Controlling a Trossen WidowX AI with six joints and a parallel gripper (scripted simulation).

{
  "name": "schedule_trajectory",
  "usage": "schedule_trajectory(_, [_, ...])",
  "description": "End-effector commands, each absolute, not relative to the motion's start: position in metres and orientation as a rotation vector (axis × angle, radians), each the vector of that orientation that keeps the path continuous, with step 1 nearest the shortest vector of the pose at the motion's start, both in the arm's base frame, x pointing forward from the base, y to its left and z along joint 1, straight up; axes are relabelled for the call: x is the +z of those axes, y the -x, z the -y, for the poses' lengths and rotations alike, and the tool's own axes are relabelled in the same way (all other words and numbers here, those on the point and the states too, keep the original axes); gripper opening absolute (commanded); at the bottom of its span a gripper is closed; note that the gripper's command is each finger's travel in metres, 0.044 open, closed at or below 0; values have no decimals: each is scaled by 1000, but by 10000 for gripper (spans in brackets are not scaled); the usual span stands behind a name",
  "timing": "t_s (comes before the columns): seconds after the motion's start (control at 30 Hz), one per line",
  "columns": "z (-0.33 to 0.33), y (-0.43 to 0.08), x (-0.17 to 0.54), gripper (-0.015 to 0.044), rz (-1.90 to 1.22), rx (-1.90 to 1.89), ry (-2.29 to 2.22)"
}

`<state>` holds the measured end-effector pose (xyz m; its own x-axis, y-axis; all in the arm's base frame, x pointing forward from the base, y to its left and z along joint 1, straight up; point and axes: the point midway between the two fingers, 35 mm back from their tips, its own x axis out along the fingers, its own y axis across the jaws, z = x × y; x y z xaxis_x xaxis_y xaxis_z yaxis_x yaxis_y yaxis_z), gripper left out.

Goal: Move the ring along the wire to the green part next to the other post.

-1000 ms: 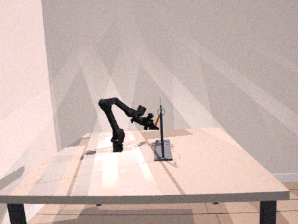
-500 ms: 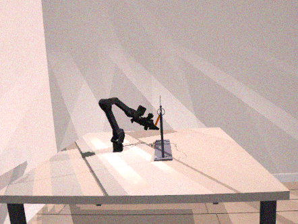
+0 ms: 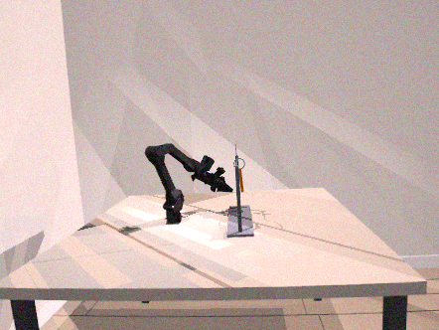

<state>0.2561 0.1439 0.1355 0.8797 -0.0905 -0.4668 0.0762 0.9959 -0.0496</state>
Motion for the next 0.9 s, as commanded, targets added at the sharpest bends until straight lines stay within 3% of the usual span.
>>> schedule_trajectory(0.0, [-147, -247, 144, 160, -480, -85, 15])
schedule_trajectory(0.3, [-148, -220, 158, 160, -475, -86, 14])
schedule_trajectory(0.87, [-148, -220, 158, 160, -475, -86, 14])
